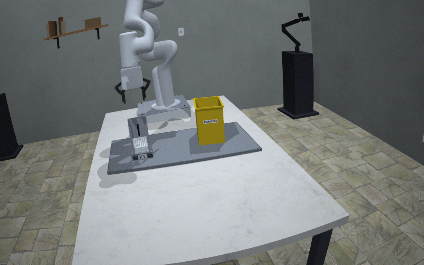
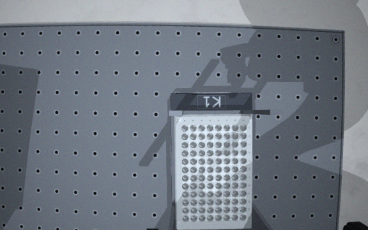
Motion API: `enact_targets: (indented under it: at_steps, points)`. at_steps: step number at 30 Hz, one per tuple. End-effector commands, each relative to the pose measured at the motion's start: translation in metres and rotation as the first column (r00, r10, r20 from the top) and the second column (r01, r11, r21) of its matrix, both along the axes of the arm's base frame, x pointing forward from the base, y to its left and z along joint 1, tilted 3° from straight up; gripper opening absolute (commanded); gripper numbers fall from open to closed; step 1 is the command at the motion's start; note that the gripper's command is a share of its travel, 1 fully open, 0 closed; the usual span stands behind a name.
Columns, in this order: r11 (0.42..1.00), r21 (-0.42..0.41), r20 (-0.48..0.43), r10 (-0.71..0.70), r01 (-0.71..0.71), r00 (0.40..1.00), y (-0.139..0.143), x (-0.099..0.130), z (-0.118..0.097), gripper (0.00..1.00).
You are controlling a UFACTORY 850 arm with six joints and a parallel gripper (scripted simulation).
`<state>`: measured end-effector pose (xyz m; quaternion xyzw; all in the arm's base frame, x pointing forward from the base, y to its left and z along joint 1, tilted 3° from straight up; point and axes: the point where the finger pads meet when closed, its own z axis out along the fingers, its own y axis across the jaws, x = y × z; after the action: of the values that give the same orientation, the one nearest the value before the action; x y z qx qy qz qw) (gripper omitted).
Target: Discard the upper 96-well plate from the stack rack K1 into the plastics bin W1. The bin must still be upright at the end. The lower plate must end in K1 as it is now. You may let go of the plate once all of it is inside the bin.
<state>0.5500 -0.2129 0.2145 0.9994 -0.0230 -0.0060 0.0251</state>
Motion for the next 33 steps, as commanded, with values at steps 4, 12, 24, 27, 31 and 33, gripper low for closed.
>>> enact_targets:
  at_steps: [4, 12, 24, 27, 31, 33]
  points:
    - [1.000, -0.001, 0.002, 0.000, 0.000, 1.000, 0.000, 0.001, 0.001, 1.00]
    - [1.000, -0.001, 0.002, 0.000, 0.000, 1.000, -0.001, 0.001, -0.011, 1.00]
    - [1.000, -0.001, 0.002, 0.000, 0.000, 1.000, -0.001, 0.001, -0.027, 1.00]
    - [1.000, -0.001, 0.002, 0.000, 0.000, 1.000, -0.002, 0.001, -0.032, 1.00]
    - [1.000, -0.001, 0.002, 0.000, 0.000, 1.000, -0.002, 0.000, -0.039, 1.00]
    - [1.000, -0.001, 0.002, 0.000, 0.000, 1.000, -0.002, 0.000, -0.042, 1.00]
